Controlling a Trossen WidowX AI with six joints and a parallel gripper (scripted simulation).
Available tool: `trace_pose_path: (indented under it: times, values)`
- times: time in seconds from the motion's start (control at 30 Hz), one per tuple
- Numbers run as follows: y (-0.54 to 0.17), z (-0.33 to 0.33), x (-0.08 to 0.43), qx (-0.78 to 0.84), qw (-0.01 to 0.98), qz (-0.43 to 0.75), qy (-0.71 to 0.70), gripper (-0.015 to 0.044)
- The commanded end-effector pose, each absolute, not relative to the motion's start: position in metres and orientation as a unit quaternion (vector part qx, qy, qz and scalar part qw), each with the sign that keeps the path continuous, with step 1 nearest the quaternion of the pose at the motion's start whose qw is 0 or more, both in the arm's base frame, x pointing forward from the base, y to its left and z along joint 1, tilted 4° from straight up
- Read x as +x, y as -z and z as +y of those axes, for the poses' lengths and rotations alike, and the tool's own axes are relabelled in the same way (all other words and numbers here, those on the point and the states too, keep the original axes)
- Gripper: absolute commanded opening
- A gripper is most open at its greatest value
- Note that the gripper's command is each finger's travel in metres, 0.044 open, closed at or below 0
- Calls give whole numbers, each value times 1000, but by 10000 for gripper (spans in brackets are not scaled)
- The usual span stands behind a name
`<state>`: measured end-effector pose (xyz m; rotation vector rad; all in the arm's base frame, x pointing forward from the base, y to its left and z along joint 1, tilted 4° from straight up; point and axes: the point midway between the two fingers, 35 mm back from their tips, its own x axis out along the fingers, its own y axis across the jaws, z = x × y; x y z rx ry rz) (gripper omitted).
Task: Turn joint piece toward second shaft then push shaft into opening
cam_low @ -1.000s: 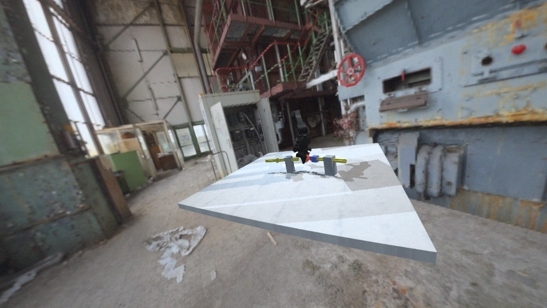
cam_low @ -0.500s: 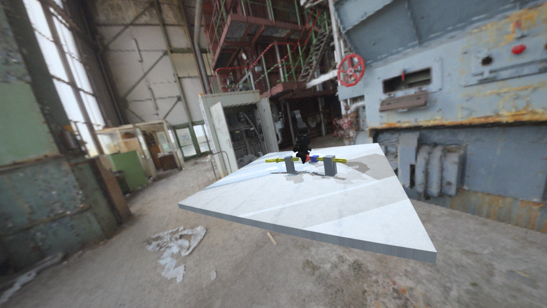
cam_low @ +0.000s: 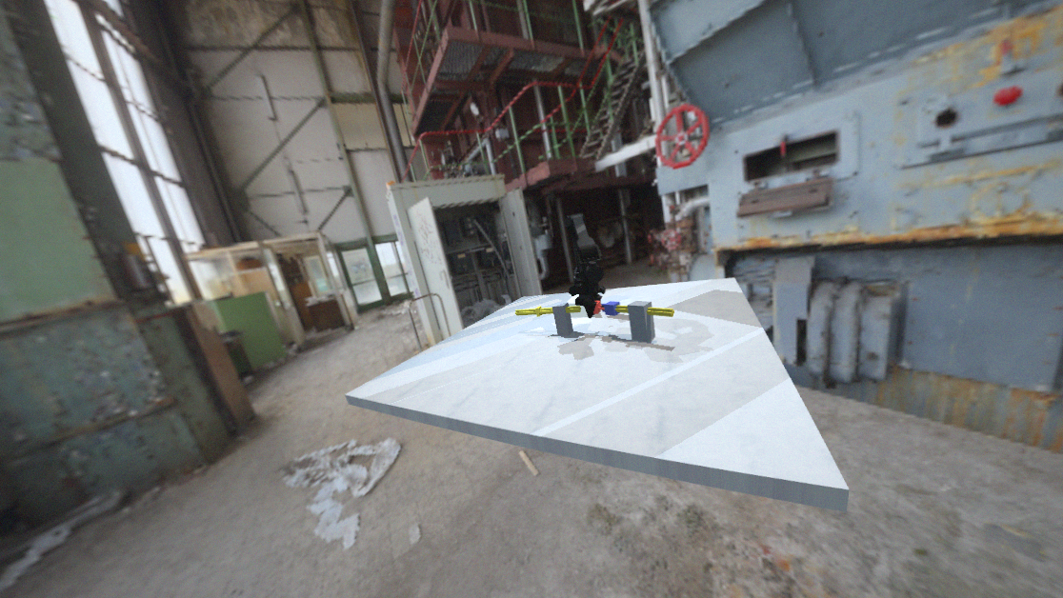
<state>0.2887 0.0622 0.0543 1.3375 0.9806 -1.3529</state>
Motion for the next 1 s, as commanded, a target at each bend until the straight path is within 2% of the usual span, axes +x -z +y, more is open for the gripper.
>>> trace_pose_path:
  times: [0.0, 0.6, 0.67, 0.83, 0.97]
  values:
    - [-54, 62, 289, 548, 480, 402, 555, 182]
    - [-54, 62, 289, 548, 480, 402, 555, 182]
    - [-54, 62, 289, 548, 480, 402, 555, 147]
    - [-54, 62, 289, 548, 480, 402, 555, 147]
    - [-54, 62, 289, 548, 480, 402, 555, 42]
